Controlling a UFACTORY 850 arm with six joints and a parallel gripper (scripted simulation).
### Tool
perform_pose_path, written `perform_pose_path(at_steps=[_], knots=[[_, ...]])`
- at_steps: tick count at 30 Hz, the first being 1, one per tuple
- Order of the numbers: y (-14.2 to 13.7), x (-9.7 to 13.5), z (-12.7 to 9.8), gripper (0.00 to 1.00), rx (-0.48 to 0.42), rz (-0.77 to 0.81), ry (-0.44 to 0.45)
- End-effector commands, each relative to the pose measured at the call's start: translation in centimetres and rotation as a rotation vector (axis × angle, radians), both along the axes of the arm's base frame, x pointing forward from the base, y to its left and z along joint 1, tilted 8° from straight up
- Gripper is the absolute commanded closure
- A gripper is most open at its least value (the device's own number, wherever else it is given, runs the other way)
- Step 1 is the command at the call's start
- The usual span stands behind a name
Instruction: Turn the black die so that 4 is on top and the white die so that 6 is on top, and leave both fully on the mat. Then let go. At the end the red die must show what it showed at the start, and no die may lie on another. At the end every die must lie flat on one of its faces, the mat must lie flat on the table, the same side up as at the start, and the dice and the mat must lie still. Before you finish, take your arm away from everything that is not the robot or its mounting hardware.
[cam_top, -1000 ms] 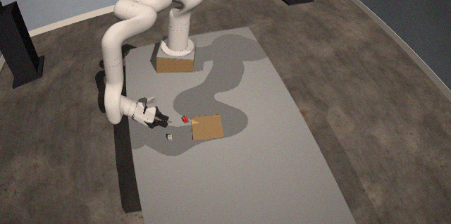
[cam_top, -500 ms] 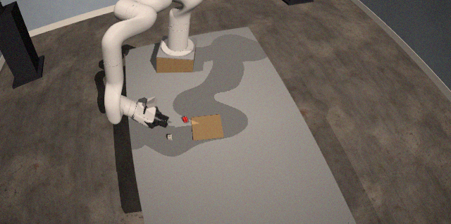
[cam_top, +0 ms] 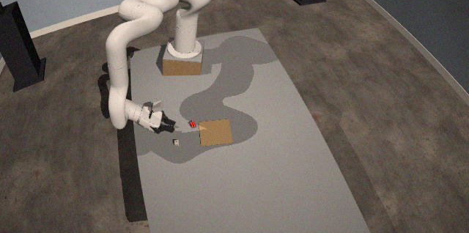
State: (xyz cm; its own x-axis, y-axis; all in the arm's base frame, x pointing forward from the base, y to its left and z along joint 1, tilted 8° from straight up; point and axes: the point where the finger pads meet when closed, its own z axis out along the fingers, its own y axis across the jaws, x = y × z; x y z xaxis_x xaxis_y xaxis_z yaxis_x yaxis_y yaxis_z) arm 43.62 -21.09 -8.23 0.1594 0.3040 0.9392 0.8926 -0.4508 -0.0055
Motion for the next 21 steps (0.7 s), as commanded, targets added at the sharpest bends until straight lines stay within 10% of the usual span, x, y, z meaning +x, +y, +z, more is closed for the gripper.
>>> perform_pose_path(at_steps=[1, 21], knots=[[-0.1, 0.1, 0.1, 0.64, -0.001, 0.000, -0.001], [-2.5, -1.1, 1.0, 0.64, -0.001, 0.000, -0.001]])
